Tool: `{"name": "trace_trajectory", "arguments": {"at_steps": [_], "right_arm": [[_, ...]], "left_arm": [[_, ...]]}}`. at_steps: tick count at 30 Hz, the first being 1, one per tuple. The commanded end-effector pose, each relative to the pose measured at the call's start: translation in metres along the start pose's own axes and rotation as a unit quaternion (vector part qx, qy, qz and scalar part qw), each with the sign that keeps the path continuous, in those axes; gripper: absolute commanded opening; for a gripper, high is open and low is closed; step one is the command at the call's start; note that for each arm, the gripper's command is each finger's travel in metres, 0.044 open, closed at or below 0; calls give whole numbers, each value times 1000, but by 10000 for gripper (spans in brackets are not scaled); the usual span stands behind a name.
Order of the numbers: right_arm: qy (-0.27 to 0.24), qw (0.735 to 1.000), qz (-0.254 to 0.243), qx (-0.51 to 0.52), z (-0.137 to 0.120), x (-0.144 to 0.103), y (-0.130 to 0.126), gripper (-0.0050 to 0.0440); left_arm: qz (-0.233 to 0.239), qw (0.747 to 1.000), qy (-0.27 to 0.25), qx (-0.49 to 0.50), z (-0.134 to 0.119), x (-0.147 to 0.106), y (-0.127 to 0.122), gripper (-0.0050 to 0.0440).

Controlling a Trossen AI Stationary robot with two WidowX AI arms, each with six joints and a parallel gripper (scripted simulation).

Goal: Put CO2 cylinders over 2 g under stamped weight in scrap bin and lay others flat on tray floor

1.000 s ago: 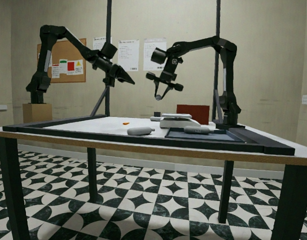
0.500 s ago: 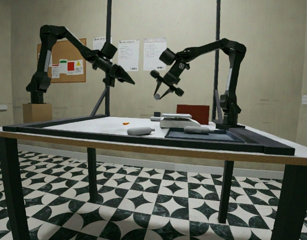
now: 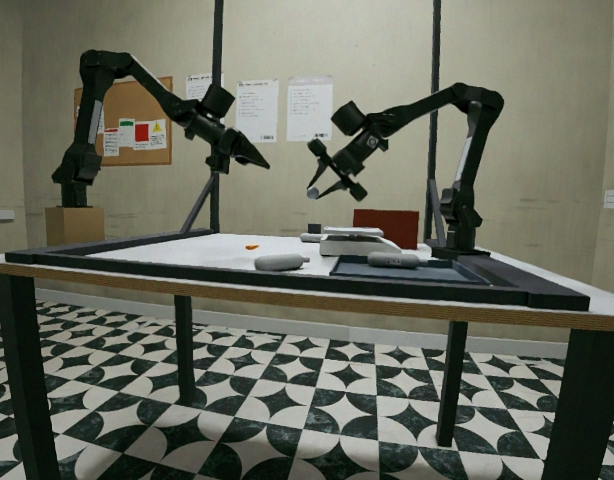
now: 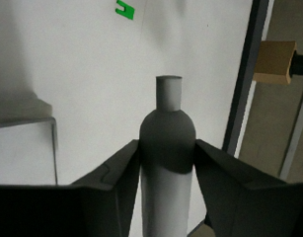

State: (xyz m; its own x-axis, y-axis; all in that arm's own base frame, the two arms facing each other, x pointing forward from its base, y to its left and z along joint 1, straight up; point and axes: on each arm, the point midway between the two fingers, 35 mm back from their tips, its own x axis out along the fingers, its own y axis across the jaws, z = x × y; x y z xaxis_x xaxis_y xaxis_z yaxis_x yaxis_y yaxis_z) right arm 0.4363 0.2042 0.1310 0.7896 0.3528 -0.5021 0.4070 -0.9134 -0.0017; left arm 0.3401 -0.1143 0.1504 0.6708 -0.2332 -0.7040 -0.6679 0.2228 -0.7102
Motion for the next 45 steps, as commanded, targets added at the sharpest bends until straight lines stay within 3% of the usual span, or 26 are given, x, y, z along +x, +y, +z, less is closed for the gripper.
{"name": "trace_trajectory", "arguments": {"at_steps": [1,7,24,40,45], "right_arm": [[16,1000,1,0,-13,-5,1,440],[16,1000,1,0,-13,-5,1,440],[16,1000,1,-1,-32,44,1,440],[18,1000,1,0,-33,41,1,440],[29,998,5,56,-40,27,10,440]], "left_arm": [[-25,1000,1,-4,0,-8,-9,-50],[-31,1000,1,-4,0,-10,-21,-50],[-25,1000,0,-2,0,-8,-16,-50],[-25,1000,0,-2,0,-8,-16,-50],[-6,999,-15,-41,-2,-8,-18,-50]]}}
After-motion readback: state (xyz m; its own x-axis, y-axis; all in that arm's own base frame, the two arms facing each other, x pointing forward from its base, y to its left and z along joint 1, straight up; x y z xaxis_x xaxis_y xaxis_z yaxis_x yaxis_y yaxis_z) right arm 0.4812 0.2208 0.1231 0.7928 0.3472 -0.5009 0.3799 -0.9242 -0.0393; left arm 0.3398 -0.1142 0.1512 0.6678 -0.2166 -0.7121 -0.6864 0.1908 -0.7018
